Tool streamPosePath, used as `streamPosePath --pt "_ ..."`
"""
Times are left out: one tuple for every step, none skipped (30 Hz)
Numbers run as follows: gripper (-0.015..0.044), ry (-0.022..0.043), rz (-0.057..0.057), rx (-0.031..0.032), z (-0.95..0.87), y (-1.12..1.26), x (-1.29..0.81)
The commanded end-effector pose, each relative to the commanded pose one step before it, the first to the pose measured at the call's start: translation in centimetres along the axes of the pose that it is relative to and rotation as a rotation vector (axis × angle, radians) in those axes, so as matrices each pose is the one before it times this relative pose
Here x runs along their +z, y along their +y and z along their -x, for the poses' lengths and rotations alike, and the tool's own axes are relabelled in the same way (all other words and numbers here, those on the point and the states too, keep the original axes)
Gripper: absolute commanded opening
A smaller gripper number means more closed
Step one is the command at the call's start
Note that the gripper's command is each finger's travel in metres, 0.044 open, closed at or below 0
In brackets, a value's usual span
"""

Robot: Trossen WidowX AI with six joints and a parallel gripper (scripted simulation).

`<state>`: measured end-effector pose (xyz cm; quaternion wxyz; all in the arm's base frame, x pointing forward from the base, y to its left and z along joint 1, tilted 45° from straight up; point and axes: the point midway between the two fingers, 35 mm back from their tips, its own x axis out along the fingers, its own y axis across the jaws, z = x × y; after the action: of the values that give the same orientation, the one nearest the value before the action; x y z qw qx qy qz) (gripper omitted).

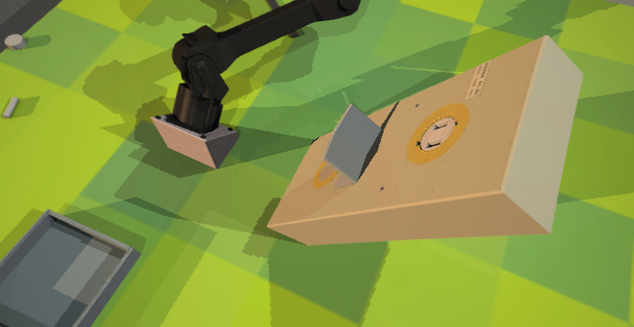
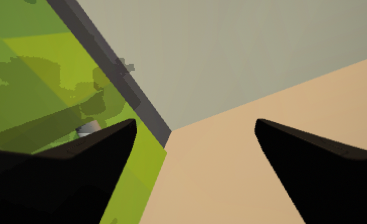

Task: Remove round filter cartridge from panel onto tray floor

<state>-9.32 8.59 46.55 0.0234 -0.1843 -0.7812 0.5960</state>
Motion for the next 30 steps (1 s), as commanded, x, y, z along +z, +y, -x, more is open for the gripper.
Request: streamPosePath --pt "0.0374 -0.01056 -0.0003 0.00041 -0.101 -0.058 0.268" --pt "0.0347 -0.03166 -0.0009 0.00153 -0.295 -0.166 0.805" --pt "0.0321 -0.05263 -0.0015 0.00354 -0.482 -0.249 1.342" --pt "0.0295 -0.06377 -0.0018 0.00600 -0.583 -0.257 1.630" --pt "0.0269 -0.06345 -0.0017 0.00785 -0.590 -0.207 1.621" --pt "0.0242 -0.06304 -0.0016 0.00971 -0.597 -0.156 1.612" --pt "0.0216 -0.06258 -0.0015 0.01157 -0.605 -0.106 1.600" --pt "0.0190 -0.06205 -0.0015 0.01343 -0.613 -0.056 1.588" --pt "0.0164 -0.06147 -0.0014 0.01529 -0.621 -0.007 1.574" --pt "0.0137 -0.06082 -0.0014 0.01714 -0.629 0.042 1.559" --pt "0.0111 -0.06188 -0.0012 0.01900 -0.636 0.095 1.578" --pt "0.0096 -0.06118 -0.0011 0.02099 -0.645 0.147 1.565" --pt "0.0096 -0.06028 -0.0011 0.02293 -0.653 0.198 1.547" --pt "0.0096 -0.05931 -0.0011 0.02486 -0.662 0.248 1.527" --pt "0.0096 -0.05827 -0.0011 0.02677 -0.671 0.297 1.506" --pt "0.0096 -0.05716 -0.0011 0.02866 -0.681 0.346 1.482" --pt "0.0096 -0.05599 -0.0011 0.03053 -0.692 0.395 1.457" --pt "0.0096 -0.05475 -0.0012 0.03237 -0.704 0.442 1.430" --pt "0.0096 -0.05343 -0.0013 0.03418 -0.716 0.488 1.401" --pt "0.0096 -0.05206 -0.0014 0.03596 -0.729 0.533 1.370" --pt "0.0096 -0.05050 -0.0038 0.03878 -0.759 0.605 1.336" --pt "0.0096 -0.04961 -0.0041 0.04125 -0.784 0.661 1.318" --pt "0.0096 -0.04783 -0.0043 0.04307 -0.799 0.706 1.276" --pt "0.0096 -0.04598 -0.0046 0.04483 -0.814 0.748 1.232" --pt "0.0096 -0.04406 -0.0050 0.04652 -0.830 0.789 1.186" --pt "0.0096 -0.04208 -0.0053 0.04815 -0.846 0.826 1.137" --pt "0.0096 -0.04003 -0.0057 0.04970 -0.862 0.862 1.087" --pt "0.0096 -0.03793 -0.0062 0.05116 -0.878 0.894 1.034" --pt "0.0096 -0.03577 -0.0067 0.05255 -0.895 0.924 0.980" --pt "0.0096 -0.03216 -0.0069 0.05150 -0.873 0.908 0.884"
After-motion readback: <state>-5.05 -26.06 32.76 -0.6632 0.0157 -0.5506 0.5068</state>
